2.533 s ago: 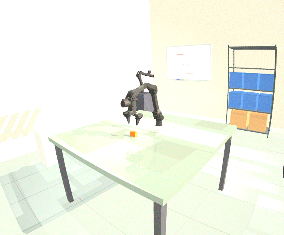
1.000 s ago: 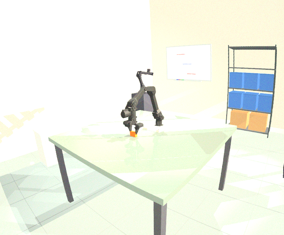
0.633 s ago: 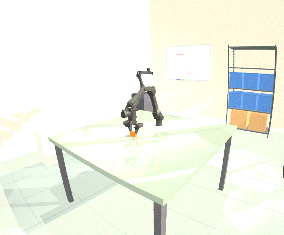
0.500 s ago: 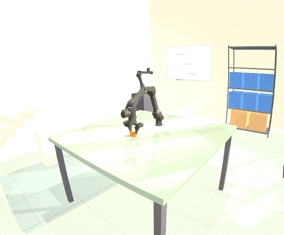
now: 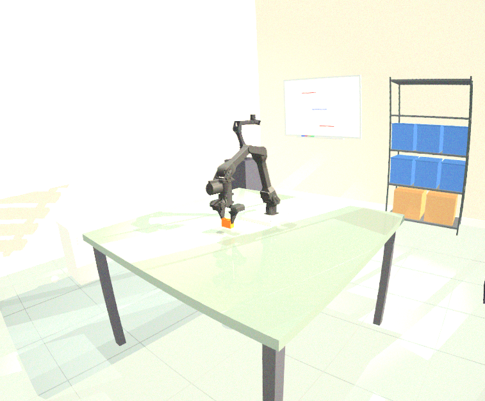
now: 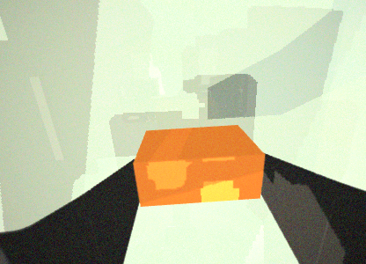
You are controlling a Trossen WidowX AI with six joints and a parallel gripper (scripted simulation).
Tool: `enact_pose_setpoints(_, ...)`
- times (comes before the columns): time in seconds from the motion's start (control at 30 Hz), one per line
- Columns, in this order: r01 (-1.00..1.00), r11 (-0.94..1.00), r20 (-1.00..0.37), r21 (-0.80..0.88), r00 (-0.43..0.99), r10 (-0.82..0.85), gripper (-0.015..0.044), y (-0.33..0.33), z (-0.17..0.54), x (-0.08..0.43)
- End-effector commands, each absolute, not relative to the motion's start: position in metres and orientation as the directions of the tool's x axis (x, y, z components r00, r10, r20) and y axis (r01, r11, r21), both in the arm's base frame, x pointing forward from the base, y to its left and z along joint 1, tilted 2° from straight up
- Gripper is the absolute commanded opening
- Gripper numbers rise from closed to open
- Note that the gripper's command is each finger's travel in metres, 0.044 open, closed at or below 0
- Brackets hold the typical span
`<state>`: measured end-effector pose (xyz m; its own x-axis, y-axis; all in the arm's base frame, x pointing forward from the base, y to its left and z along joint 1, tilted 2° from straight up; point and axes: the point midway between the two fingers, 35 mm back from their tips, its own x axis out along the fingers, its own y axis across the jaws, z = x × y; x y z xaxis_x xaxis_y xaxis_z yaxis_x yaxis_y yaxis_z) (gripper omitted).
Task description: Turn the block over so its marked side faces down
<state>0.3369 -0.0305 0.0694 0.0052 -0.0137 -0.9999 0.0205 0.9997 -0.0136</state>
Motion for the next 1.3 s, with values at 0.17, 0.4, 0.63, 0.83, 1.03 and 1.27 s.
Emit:
enact_pose_setpoints(0.17,0.023,1.0,-0.995,-0.012,0.103,-0.015,0.0,-0.031,0.066,0.338)
enact_pose_setpoints(0.4,0.024,1.0,-0.977,-0.011,0.213,-0.016,0.0,-0.031,0.062,0.339)
enact_pose_setpoints(0.63,0.024,1.0,-0.947,-0.01,0.32,-0.018,0.0,-0.031,0.059,0.338)
enact_pose_setpoints(0.83,0.023,1.0,-0.913,-0.011,0.408,-0.02,0.0,-0.031,0.057,0.336)
enact_pose_setpoints(1.03,0.022,1.0,-0.87,-0.013,0.493,-0.022,0.0,-0.031,0.057,0.333)
enact_pose_setpoints(1.27,0.021,1.0,-0.833,-0.015,0.553,-0.024,0.0,-0.031,0.057,0.33)
